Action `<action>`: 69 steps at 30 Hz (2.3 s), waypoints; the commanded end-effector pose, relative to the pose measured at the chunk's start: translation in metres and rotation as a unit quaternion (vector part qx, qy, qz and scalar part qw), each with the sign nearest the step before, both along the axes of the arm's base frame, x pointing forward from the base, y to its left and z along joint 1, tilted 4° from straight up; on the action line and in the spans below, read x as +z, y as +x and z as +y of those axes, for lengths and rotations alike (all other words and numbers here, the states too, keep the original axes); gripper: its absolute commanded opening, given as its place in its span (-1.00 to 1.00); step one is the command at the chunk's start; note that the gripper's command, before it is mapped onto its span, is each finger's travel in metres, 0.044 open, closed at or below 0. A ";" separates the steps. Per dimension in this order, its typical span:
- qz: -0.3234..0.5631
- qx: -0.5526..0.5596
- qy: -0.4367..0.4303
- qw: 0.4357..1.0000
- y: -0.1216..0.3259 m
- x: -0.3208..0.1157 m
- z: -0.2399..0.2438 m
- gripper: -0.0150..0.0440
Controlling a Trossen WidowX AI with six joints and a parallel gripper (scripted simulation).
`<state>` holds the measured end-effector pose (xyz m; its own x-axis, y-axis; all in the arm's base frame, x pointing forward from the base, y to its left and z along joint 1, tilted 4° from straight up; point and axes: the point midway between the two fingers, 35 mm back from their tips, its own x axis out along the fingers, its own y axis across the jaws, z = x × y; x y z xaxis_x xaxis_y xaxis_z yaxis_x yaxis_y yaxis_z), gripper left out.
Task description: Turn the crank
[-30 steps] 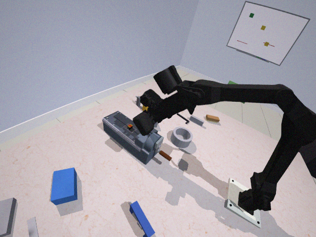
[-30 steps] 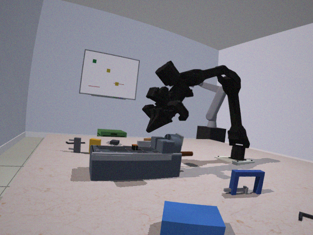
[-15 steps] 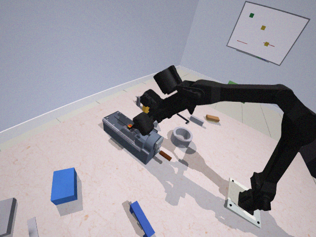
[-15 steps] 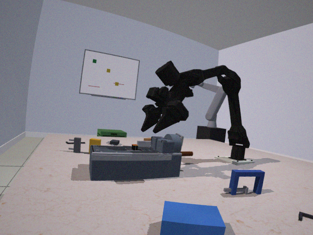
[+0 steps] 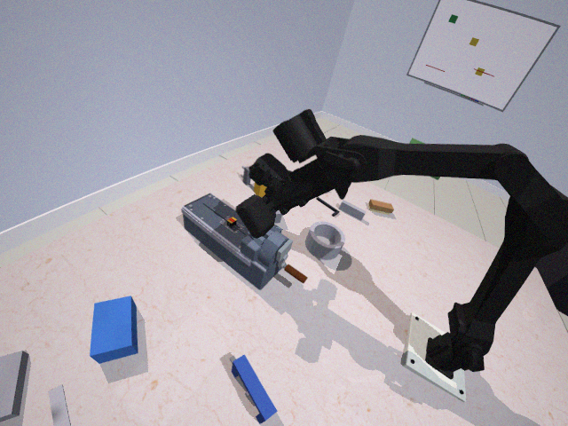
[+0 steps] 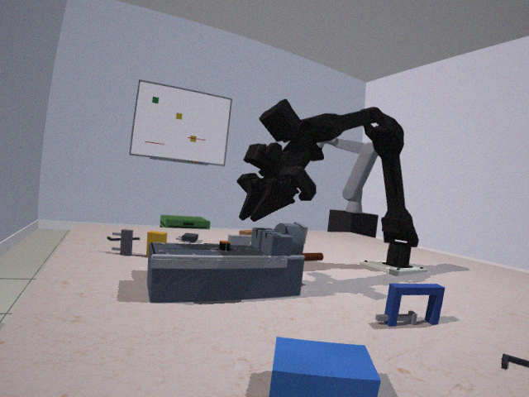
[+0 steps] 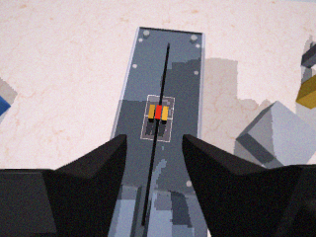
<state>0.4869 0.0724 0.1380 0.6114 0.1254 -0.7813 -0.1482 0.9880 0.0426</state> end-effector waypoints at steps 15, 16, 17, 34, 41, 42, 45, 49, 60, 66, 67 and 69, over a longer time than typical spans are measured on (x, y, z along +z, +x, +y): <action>0.000 0.000 0.000 1.000 0.000 0.000 0.000 -0.49; 0.000 0.000 0.000 1.000 0.000 0.000 0.000 -0.49; 0.000 0.000 0.000 1.000 0.000 0.000 0.000 -0.49; 0.000 0.000 0.000 1.000 0.000 0.000 0.000 0.58; 0.000 0.000 0.000 1.000 0.000 0.000 0.000 0.91; 0.000 0.000 0.000 1.000 0.000 0.000 0.000 0.82; 0.000 0.000 0.000 1.000 0.000 0.000 0.000 0.56; 0.000 0.000 0.000 1.000 0.000 0.000 0.000 0.20; 0.000 0.000 0.000 1.000 0.000 0.000 0.000 -0.49; 0.000 0.000 0.001 1.000 0.000 0.000 0.000 -0.49; 0.000 0.000 0.001 1.000 0.000 0.000 0.000 -0.49; 0.000 0.000 0.001 1.000 0.000 0.000 0.000 -0.49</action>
<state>0.4868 0.0726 0.1379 0.6109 0.1268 -0.7815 -0.1488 0.9879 0.0440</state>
